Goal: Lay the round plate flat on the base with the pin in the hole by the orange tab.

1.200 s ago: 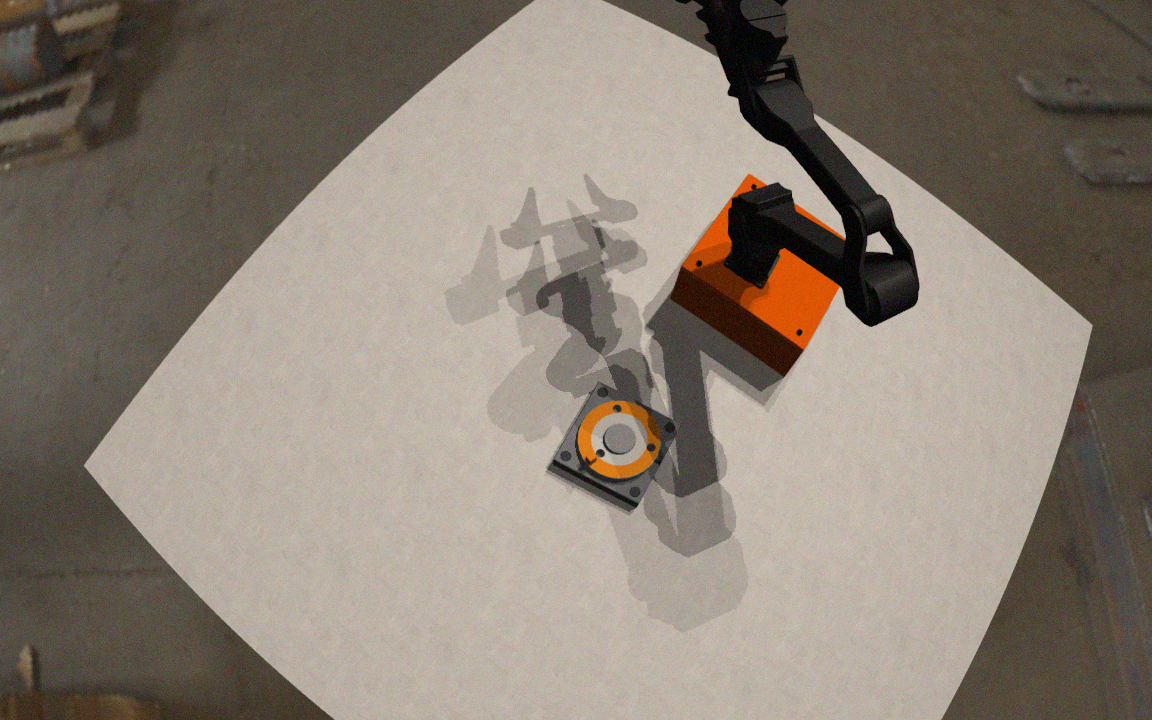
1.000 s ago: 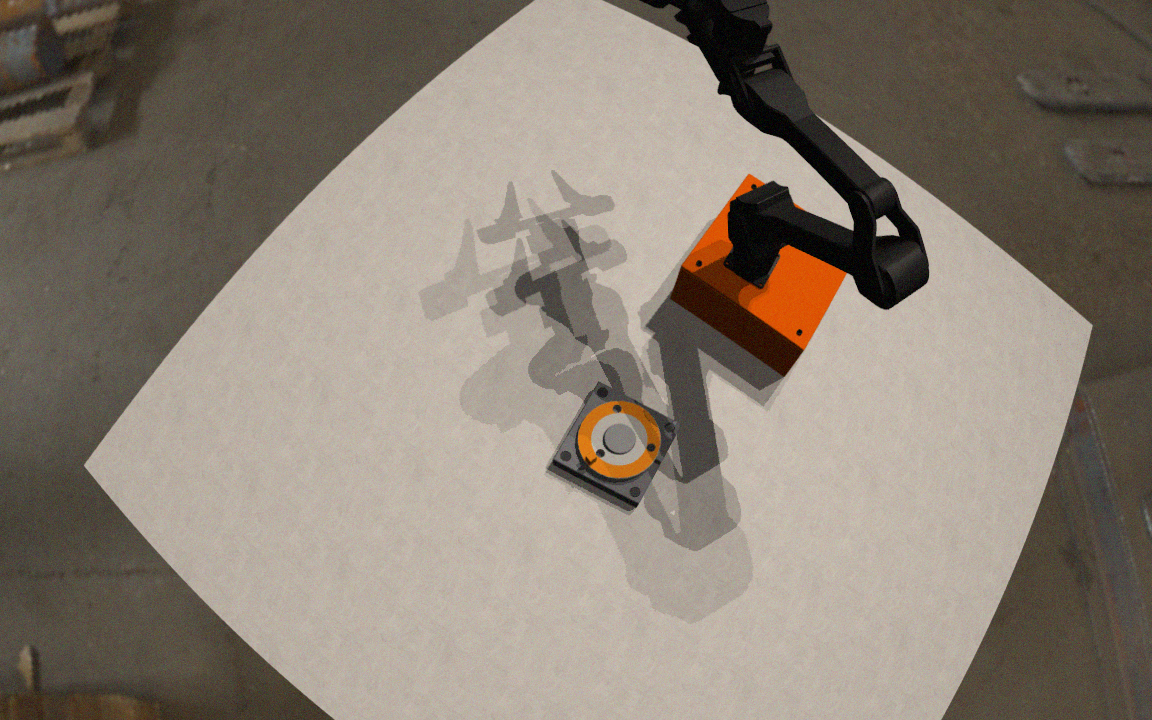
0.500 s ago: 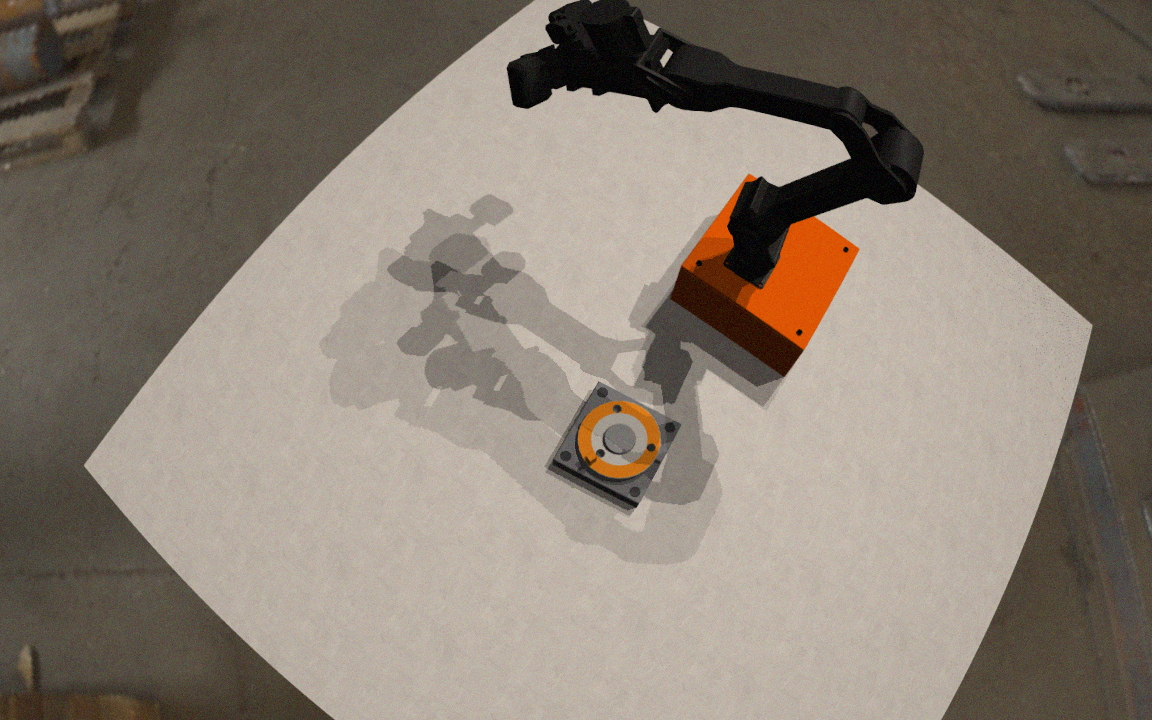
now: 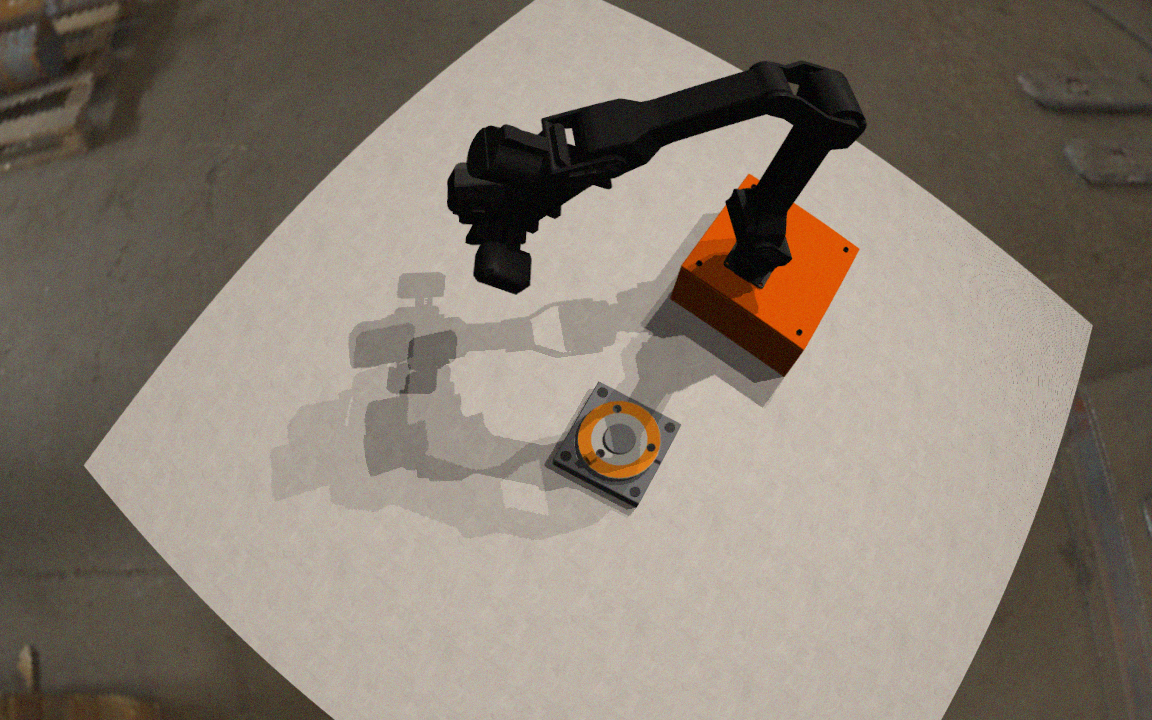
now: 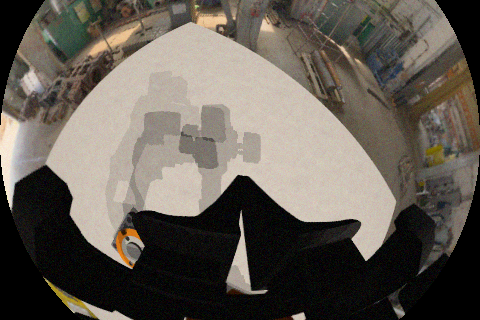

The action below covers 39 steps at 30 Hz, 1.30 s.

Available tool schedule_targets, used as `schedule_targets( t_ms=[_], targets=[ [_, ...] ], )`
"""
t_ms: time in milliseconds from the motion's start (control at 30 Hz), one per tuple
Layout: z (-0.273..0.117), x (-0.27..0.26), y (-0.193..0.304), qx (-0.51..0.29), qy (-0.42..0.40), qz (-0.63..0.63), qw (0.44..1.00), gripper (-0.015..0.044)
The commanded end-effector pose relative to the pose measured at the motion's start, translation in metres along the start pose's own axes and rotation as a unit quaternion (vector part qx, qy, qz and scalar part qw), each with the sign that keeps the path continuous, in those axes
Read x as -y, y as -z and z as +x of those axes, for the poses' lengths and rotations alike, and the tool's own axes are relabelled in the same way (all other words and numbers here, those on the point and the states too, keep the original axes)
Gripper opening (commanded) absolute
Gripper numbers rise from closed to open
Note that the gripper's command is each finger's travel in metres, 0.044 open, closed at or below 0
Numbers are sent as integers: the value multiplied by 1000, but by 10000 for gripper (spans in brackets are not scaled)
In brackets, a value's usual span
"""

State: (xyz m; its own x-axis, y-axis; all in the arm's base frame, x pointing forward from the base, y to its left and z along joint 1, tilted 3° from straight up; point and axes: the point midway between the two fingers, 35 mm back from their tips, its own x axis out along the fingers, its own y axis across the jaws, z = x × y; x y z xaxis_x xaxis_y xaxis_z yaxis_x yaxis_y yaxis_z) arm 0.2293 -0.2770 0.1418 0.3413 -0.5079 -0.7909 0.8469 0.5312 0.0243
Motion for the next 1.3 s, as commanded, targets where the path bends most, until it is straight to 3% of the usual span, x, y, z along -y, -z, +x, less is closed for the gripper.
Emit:
schedule_targets(
  t_ms=[0, 200, 367, 500, 700, 933, 1267],
  targets=[
    [11, -53, 21, -56, -44, -93, 993, 0],
    [15, -124, 63, -132, -99, -227, 960, 0],
    [6, -190, 127, -219, -143, -372, 890, 0],
    [0, -210, 157, -254, -157, -434, 850, 0],
    [3, -211, 162, -257, -158, -439, 846, 0],
    [39, -208, 186, -257, -158, -439, 846, 0],
    [37, -216, 189, -257, -158, -439, 846, 0]
  ],
)
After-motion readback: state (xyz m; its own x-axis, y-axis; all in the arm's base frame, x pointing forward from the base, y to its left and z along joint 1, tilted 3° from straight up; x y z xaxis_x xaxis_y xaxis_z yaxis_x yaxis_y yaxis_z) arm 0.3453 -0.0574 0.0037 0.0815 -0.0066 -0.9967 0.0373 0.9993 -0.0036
